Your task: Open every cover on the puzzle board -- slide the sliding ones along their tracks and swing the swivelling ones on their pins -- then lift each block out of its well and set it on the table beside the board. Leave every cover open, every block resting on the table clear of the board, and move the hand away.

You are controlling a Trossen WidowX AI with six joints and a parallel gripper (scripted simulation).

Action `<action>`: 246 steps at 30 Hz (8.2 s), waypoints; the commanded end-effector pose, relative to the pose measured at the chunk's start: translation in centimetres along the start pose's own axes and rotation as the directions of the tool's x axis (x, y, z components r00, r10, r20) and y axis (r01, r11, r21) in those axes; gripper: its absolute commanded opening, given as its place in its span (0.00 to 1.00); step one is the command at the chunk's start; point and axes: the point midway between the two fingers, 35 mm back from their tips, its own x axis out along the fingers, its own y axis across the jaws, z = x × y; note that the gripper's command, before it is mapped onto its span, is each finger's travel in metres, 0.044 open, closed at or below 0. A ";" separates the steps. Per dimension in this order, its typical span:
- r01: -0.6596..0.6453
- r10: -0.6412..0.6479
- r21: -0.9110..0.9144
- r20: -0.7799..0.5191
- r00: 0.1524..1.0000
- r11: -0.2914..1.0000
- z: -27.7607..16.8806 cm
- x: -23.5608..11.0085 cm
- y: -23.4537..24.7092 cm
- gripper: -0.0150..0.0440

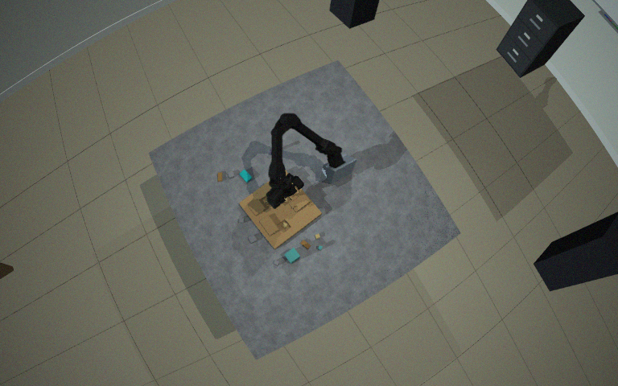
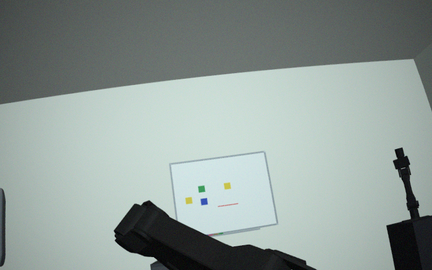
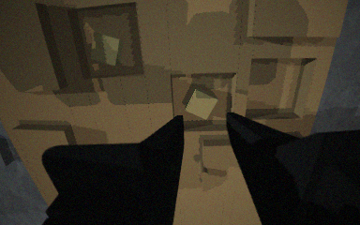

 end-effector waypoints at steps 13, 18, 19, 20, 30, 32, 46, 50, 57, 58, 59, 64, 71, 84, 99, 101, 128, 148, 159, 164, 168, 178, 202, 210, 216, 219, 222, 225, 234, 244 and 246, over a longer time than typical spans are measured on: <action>-0.002 0.001 0.248 0.004 1.000 0.969 0.0 0.0 0.0 0.50; -0.002 0.001 0.320 0.004 1.000 0.948 0.0 0.0 0.0 0.50; -0.002 0.001 0.334 0.004 1.000 0.943 0.0 0.0 0.0 0.50; -0.002 0.001 0.348 0.004 1.000 0.938 0.0 0.0 0.0 0.50; -0.003 0.001 0.482 0.004 1.000 0.876 0.0 0.0 0.1 0.50; -0.003 0.001 0.490 0.004 1.000 0.872 0.0 0.0 0.1 0.50; -0.003 0.001 0.490 0.004 1.000 0.872 0.0 0.4 0.1 0.50; -0.003 0.001 0.490 0.004 1.000 0.872 0.0 0.7 0.1 0.50; -0.003 0.001 0.490 0.005 1.000 0.872 0.1 1.4 0.1 0.50; -0.003 0.001 0.490 0.005 1.000 0.872 0.1 1.5 0.1 0.50; -0.003 0.001 0.490 0.005 1.000 0.872 0.1 1.6 0.1 0.50; -0.003 0.000 0.490 0.005 1.000 0.872 0.1 2.1 0.1 0.50; -0.003 0.000 0.490 0.005 1.000 0.872 0.1 2.2 0.0 0.50; -0.003 0.000 0.490 0.005 1.000 0.872 0.1 2.2 0.0 0.50; -0.003 0.000 0.490 0.006 1.000 0.872 0.1 3.2 0.0 0.50; -0.003 0.000 0.490 0.006 1.000 0.872 0.1 3.3 0.0 0.50; -0.002 0.002 0.494 0.001 1.000 0.869 0.0 2.5 0.2 0.39; -0.002 0.002 0.491 0.001 1.000 0.871 0.0 -0.1 0.1 0.39; -0.002 0.001 0.490 0.003 1.000 0.872 0.0 -1.4 0.0 0.39; -0.002 0.001 0.490 0.001 1.000 0.872 -0.1 -2.4 0.1 0.39; -0.002 0.002 0.490 0.001 1.000 0.872 -0.1 -3.4 0.1 0.39; -0.001 0.001 0.490 0.001 1.000 0.872 -0.1 -6.0 0.0 0.39; 0.004 0.014 0.483 -0.034 0.999 0.876 -8.1 -7.5 0.2 0.39; 0.006 0.015 0.481 -0.041 0.999 0.877 -11.2 -7.7 -0.3 0.39; 0.008 0.014 0.480 -0.043 0.999 0.877 -13.5 -7.9 -0.9 0.39; 0.009 0.014 0.480 -0.044 0.999 0.877 -14.6 -7.9 -1.2 0.39; 0.010 0.013 0.480 -0.044 0.999 0.877 -15.8 -7.9 -1.6 0.39; 0.010 0.012 0.481 -0.043 0.999 0.877 -16.9 -7.9 -2.0 0.39; 0.011 0.008 0.482 -0.037 0.999 0.876 -20.2 -7.6 -3.5 0.39; 0.008 0.005 0.487 -0.024 1.000 0.873 -23.6 -7.1 -5.6 0.39; 0.007 0.004 0.488 -0.021 1.000 0.873 -24.2 -6.9 -6.0 0.39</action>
